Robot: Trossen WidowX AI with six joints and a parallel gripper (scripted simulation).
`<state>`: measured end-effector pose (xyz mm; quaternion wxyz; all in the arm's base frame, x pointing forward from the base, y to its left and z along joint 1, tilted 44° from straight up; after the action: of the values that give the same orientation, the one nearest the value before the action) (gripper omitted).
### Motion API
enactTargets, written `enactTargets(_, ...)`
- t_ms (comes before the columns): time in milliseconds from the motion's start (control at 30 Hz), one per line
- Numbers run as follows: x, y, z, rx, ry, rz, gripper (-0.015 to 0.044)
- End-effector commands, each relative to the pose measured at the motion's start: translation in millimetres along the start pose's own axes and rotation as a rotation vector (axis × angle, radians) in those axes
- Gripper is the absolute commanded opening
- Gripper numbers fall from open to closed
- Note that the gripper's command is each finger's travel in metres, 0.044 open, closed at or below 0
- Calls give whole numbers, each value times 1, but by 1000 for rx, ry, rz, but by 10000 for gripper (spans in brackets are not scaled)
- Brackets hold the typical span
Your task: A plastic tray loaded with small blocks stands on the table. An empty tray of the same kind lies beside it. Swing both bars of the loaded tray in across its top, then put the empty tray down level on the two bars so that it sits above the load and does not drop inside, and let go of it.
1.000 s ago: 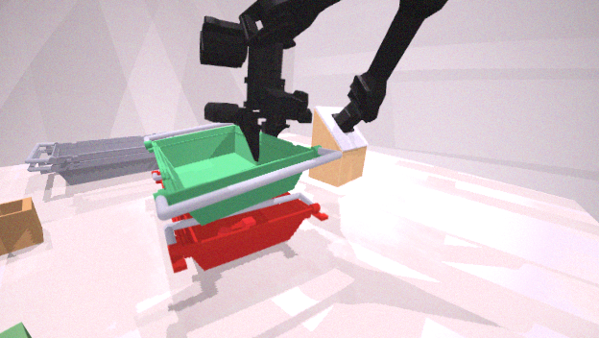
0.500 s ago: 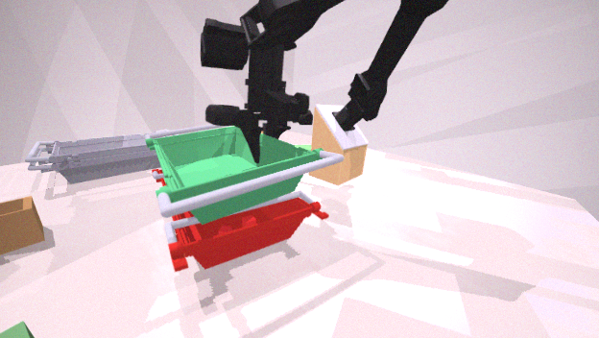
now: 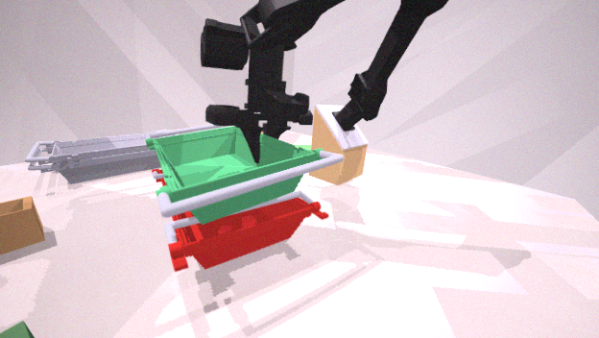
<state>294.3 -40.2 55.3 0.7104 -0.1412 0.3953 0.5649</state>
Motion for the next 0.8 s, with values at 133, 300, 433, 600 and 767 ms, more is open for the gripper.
enactTargets(133,4,2,1,2,1,17,0)
enactTargets(300,4,2,1,2,1,17,0)
enactTargets(433,8,3,1,2,1,17,0)
enactTargets(600,13,4,1,2,1,17,0)
enactTargets(767,13,4,1,2,1,17,0)
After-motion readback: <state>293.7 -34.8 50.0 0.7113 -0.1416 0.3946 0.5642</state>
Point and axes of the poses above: the point midway between the two fingers, 35 mm back from their tips, its own x axis out along the fingers, its own y axis across the jaws, z = x × y, the point moved 9 cm from there along -x, back along the fingers, and after that the axes turned 13 degrees about x, right-handed, at the moved point
